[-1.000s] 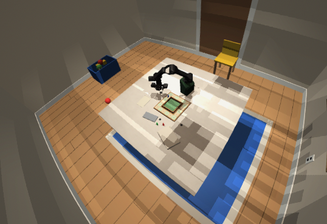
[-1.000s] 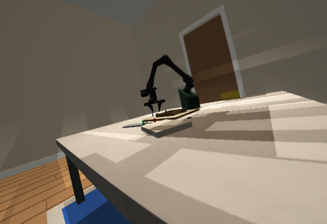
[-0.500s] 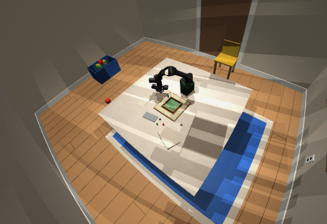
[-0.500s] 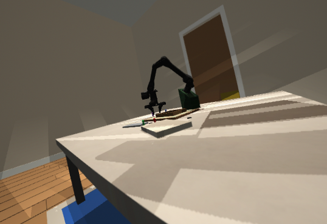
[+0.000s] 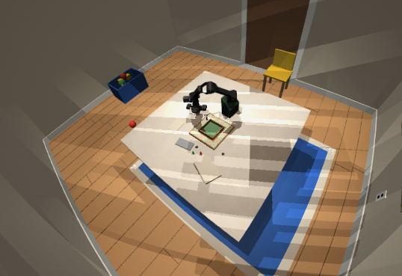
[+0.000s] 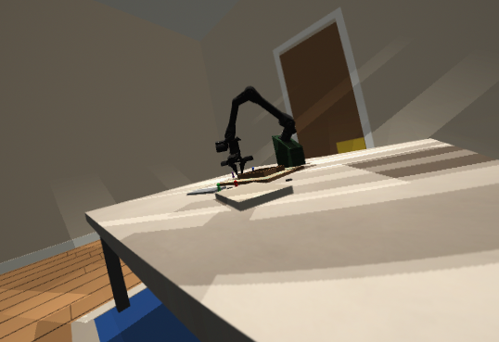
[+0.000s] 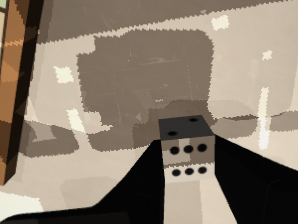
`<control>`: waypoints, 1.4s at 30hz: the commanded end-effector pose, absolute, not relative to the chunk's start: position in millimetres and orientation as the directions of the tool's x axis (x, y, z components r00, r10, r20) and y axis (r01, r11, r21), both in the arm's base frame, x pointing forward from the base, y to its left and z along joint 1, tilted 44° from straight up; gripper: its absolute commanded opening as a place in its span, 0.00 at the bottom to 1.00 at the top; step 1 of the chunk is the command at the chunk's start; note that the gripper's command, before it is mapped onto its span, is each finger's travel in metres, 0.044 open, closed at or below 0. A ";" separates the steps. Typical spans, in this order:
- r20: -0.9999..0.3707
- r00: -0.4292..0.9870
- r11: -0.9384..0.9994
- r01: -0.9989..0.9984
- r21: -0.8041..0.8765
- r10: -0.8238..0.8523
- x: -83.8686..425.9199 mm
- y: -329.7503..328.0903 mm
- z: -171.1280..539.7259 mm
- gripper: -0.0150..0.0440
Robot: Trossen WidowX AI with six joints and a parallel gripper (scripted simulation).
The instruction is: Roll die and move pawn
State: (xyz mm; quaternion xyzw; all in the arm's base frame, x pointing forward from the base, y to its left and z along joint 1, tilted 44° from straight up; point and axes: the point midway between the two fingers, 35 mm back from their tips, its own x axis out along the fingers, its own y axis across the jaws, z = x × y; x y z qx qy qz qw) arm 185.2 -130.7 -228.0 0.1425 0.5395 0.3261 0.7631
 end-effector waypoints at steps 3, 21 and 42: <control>-0.731 0.206 0.748 -0.339 0.570 0.650 184.1 -151.7 -213.0 0.25; -0.733 0.204 0.750 -0.334 0.571 0.649 165.7 -218.8 -144.7 0.25; -0.754 0.200 0.734 0.177 0.656 0.626 212.1 -187.2 -106.2 0.25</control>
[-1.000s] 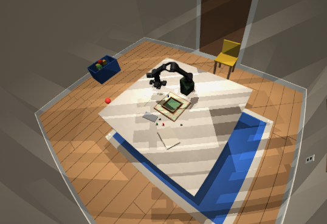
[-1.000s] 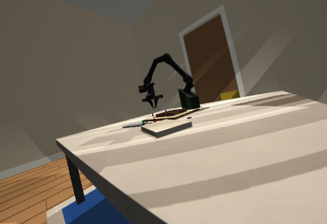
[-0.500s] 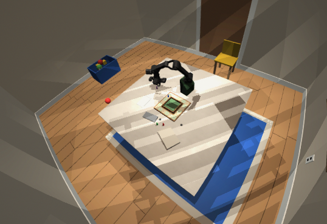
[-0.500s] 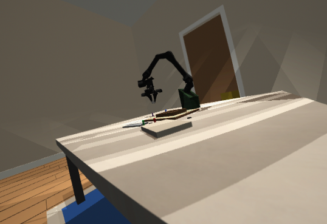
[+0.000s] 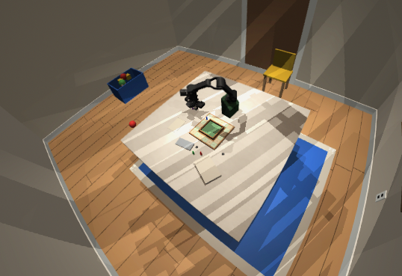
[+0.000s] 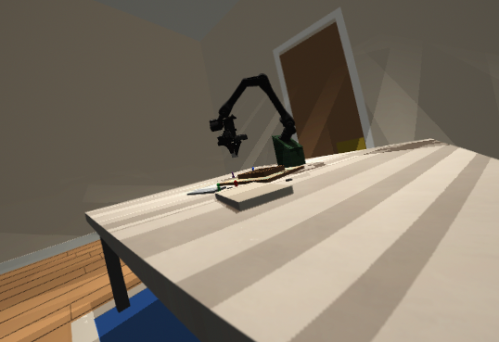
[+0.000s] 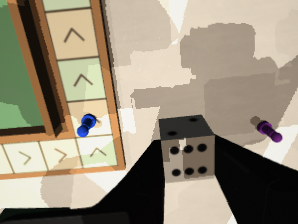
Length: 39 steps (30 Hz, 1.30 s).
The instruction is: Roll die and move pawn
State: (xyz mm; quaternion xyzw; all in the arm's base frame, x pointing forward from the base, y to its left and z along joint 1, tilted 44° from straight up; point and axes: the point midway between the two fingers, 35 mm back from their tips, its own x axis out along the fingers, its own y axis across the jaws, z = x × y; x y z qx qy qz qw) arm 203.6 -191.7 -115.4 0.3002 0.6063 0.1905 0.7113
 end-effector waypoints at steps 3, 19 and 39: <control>-0.756 0.200 0.713 0.251 0.655 0.623 218.2 -181.2 -100.7 0.25; -0.757 0.206 0.529 0.604 0.597 0.620 245.8 -145.0 -70.6 0.25; -0.747 0.210 0.179 0.897 0.404 0.631 267.7 -91.3 -36.6 0.25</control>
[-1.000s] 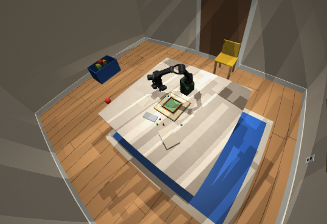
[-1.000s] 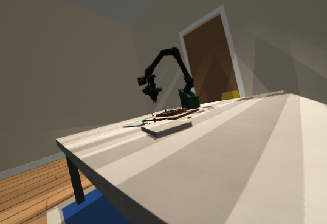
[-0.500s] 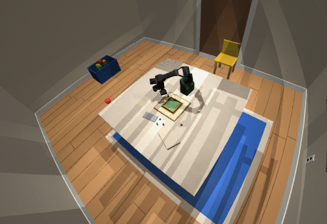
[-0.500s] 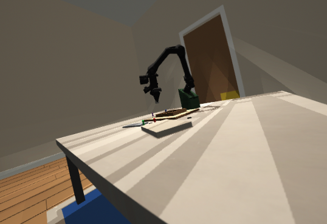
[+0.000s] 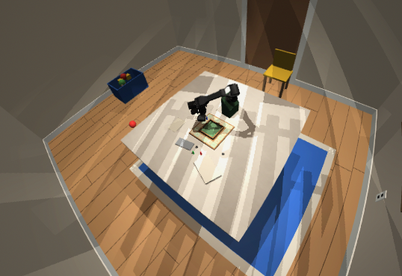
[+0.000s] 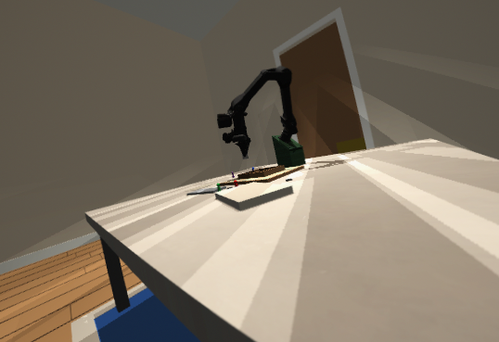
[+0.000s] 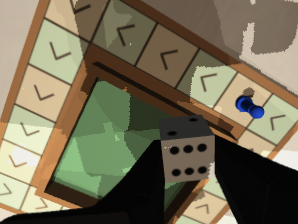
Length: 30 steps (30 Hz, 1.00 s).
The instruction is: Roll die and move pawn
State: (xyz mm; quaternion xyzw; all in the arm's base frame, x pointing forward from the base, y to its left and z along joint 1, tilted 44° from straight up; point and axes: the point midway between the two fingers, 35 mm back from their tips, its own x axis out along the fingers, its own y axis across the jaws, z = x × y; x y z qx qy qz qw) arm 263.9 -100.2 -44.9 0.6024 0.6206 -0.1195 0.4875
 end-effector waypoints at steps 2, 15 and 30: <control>-0.745 0.211 0.140 0.915 0.378 0.633 269.1 -85.6 -33.4 0.25; -0.729 0.209 -0.109 0.977 0.183 0.652 273.9 -47.6 -13.2 0.25; -0.774 0.163 -0.187 0.981 0.058 0.612 271.4 -28.6 -9.5 0.25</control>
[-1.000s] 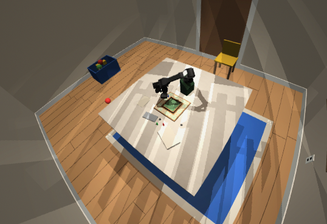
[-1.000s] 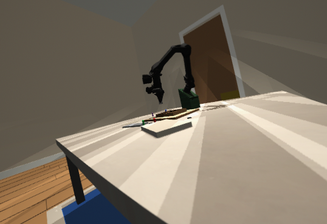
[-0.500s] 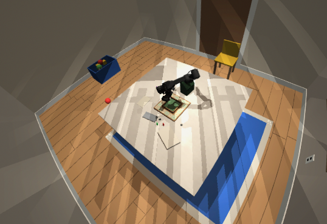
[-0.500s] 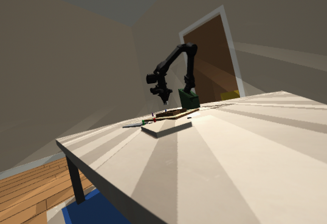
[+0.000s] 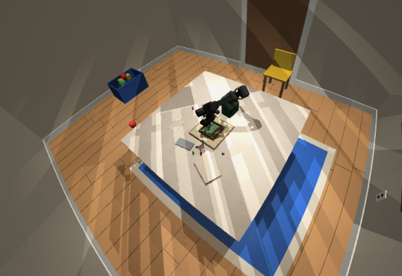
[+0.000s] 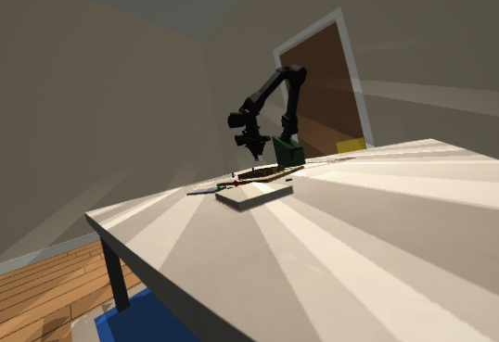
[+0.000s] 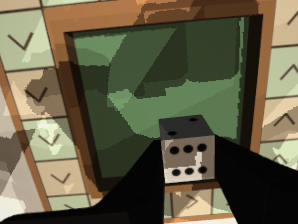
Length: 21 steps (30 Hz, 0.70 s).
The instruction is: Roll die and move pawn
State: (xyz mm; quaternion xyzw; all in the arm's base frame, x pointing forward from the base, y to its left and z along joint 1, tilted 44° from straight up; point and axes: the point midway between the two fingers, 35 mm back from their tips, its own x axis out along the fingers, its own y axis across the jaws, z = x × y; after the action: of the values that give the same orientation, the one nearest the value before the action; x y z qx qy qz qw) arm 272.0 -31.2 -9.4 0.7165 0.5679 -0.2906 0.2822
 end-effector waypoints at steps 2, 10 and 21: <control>-0.813 0.131 -0.175 0.984 0.037 0.567 269.7 -27.0 -12.5 0.25; -0.935 0.043 -0.160 0.987 -0.015 0.351 264.6 -23.9 -21.0 0.25; -0.999 0.040 -0.196 0.980 0.038 0.005 262.2 -22.6 -25.2 0.25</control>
State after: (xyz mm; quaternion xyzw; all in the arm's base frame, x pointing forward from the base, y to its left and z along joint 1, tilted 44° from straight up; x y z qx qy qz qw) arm 262.1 -22.2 -26.8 0.5729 0.4805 -0.5103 0.4249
